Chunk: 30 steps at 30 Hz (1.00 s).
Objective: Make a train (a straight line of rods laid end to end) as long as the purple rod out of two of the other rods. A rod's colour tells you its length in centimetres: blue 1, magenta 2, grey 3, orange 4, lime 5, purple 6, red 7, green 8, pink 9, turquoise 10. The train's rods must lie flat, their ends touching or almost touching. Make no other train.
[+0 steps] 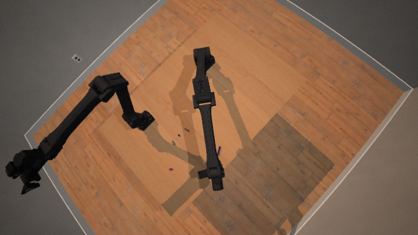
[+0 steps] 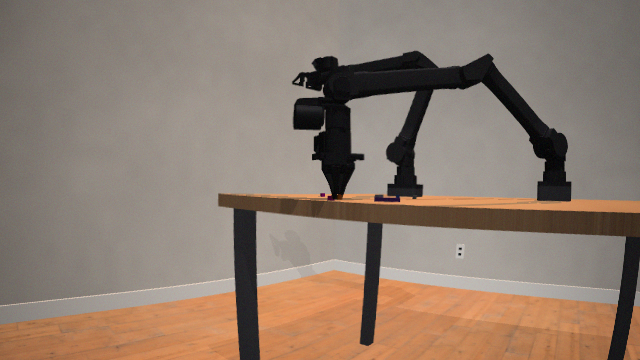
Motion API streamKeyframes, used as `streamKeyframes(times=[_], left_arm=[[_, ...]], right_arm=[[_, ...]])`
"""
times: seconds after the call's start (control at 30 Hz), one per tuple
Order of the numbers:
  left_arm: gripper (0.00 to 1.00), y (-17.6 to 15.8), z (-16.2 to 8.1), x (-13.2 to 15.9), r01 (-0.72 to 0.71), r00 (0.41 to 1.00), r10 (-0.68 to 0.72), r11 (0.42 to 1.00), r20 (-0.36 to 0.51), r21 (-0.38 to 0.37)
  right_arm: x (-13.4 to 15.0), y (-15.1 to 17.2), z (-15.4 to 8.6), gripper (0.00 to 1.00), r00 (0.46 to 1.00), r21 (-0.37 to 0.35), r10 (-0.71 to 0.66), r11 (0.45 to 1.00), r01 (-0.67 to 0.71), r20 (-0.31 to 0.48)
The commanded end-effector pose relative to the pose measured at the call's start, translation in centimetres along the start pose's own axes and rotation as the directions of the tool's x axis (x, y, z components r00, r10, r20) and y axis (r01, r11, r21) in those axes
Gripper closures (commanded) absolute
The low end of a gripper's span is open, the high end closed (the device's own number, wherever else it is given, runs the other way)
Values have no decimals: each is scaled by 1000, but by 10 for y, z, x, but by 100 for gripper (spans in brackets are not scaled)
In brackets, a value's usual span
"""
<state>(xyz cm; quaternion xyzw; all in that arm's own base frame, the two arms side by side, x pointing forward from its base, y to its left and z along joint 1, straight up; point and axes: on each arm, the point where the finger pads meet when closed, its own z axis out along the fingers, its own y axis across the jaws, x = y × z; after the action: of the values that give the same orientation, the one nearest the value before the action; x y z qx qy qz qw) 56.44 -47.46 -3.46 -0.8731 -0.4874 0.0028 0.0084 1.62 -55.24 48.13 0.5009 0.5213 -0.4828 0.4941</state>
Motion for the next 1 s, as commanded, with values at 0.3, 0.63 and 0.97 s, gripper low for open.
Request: streamKeyframes(times=[0.3, 0.63, 0.97], left_arm=[[96, 22, -28, -15, 0, 1000, 1, 997, 13, -75], [96, 22, -28, -15, 0, 1000, 1, 997, 13, -75], [96, 21, -25, -15, 0, 1000, 1, 998, 12, -69]], right_arm=[[-19, -7, -9, 0, 999, 14, 8, 1000, -9, 45], [-19, -7, -9, 0, 999, 14, 8, 1000, -9, 45], [-19, -7, -9, 0, 999, 14, 8, 1000, -9, 45]])
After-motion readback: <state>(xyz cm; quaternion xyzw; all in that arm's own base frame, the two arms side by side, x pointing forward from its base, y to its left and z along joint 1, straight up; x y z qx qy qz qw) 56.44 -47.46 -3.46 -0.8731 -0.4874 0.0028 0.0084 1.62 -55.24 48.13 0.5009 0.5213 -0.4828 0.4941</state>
